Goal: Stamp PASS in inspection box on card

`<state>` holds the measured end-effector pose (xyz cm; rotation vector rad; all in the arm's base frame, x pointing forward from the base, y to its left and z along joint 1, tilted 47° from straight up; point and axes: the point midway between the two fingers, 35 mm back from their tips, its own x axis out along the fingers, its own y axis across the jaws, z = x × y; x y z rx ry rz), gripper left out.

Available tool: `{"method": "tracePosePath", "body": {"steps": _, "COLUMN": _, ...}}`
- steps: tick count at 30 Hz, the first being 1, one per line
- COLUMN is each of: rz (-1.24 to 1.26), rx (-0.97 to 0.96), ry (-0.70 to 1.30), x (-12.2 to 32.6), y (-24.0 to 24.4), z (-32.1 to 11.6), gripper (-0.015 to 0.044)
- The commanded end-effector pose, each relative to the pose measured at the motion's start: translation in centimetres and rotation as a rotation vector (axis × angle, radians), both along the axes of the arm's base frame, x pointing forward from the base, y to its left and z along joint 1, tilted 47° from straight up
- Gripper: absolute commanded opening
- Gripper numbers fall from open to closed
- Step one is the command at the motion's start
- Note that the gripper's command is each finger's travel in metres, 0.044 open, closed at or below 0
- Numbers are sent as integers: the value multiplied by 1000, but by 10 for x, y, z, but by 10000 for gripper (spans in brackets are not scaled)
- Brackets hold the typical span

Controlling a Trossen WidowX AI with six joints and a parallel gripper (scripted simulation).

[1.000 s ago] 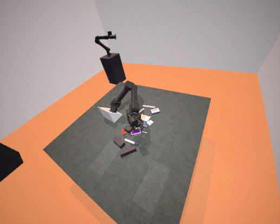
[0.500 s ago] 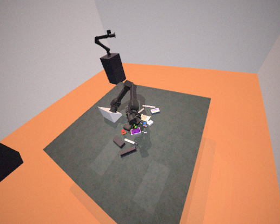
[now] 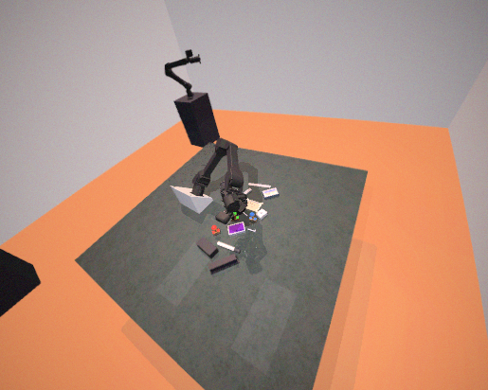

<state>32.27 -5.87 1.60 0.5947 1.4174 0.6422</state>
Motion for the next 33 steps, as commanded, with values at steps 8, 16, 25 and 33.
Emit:
{"method": "tracePosePath", "body": {"steps": 8, "rz": -129, "rx": 4, "ry": 127, "x": -2, "y": 44, "z": 50, "gripper": 0}}
{"method": "tracePosePath", "body": {"steps": 16, "rz": -226, "rx": 15, "ry": 226, "x": -12, "y": 77, "z": 82, "gripper": 0}}
{"method": "tracePosePath", "body": {"steps": 25, "rz": -330, "rx": 34, "ry": 341, "x": -30, "y": 112, "z": 115, "gripper": 0}}
{"method": "tracePosePath", "body": {"steps": 33, "rz": -346, "rx": 38, "ry": 360, "x": -34, "y": 118, "z": 120, "gripper": 0}}
